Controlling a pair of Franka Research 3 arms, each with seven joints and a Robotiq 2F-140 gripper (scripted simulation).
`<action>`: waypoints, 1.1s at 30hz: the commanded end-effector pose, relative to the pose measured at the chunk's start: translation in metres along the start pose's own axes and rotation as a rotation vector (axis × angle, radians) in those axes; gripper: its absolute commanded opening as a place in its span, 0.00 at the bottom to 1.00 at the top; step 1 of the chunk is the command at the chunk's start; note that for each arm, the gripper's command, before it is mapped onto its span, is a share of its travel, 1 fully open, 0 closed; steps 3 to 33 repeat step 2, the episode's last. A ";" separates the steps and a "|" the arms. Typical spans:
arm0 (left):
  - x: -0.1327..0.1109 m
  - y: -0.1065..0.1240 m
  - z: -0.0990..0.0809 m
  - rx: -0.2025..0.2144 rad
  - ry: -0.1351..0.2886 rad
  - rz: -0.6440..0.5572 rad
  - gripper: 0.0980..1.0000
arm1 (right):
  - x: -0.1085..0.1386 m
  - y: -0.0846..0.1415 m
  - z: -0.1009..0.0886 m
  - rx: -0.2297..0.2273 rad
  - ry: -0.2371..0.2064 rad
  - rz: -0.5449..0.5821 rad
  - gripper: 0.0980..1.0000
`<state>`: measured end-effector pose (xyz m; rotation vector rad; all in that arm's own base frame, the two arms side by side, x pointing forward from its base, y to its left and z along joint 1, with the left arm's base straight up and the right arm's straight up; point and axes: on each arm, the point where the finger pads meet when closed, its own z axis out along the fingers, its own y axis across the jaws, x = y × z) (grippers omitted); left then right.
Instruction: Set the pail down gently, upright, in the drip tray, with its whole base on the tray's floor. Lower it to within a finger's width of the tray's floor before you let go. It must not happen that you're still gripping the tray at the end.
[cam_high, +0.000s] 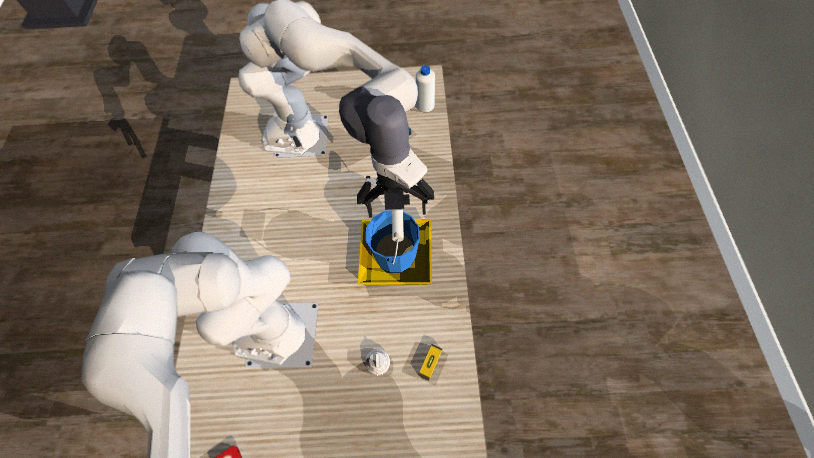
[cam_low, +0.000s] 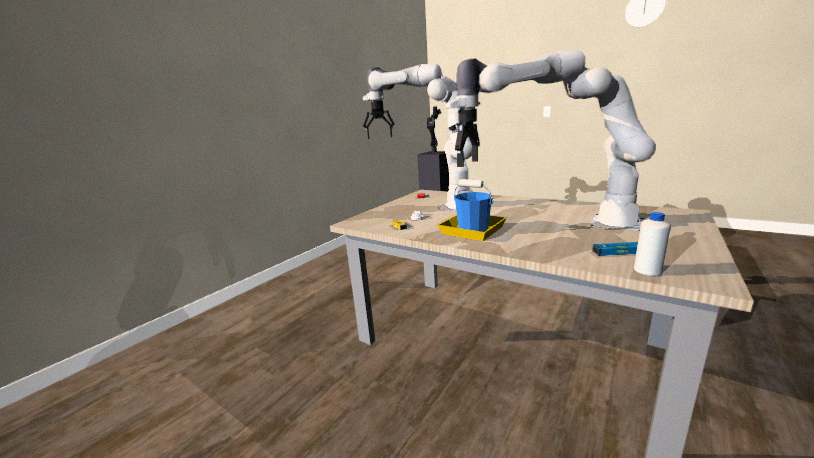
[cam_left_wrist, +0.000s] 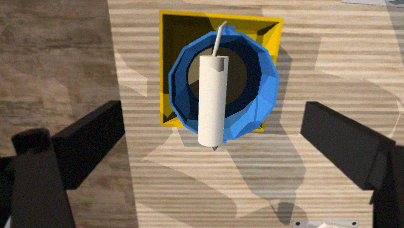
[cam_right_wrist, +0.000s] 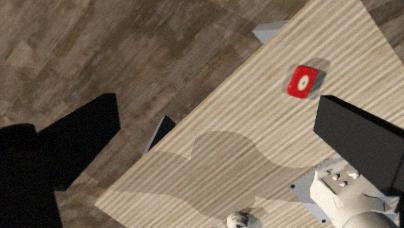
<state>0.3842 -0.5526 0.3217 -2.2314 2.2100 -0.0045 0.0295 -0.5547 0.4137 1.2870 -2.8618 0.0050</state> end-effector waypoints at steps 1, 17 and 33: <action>-0.001 -0.001 0.001 -0.003 -0.001 -0.008 1.00 | -0.001 0.001 0.001 -0.001 -0.005 0.006 1.00; -0.001 -0.001 0.001 -0.003 -0.001 -0.008 1.00 | -0.001 0.001 0.001 -0.001 -0.005 0.006 1.00; -0.001 -0.001 0.001 -0.003 -0.001 -0.008 1.00 | -0.001 0.001 0.001 -0.001 -0.005 0.006 1.00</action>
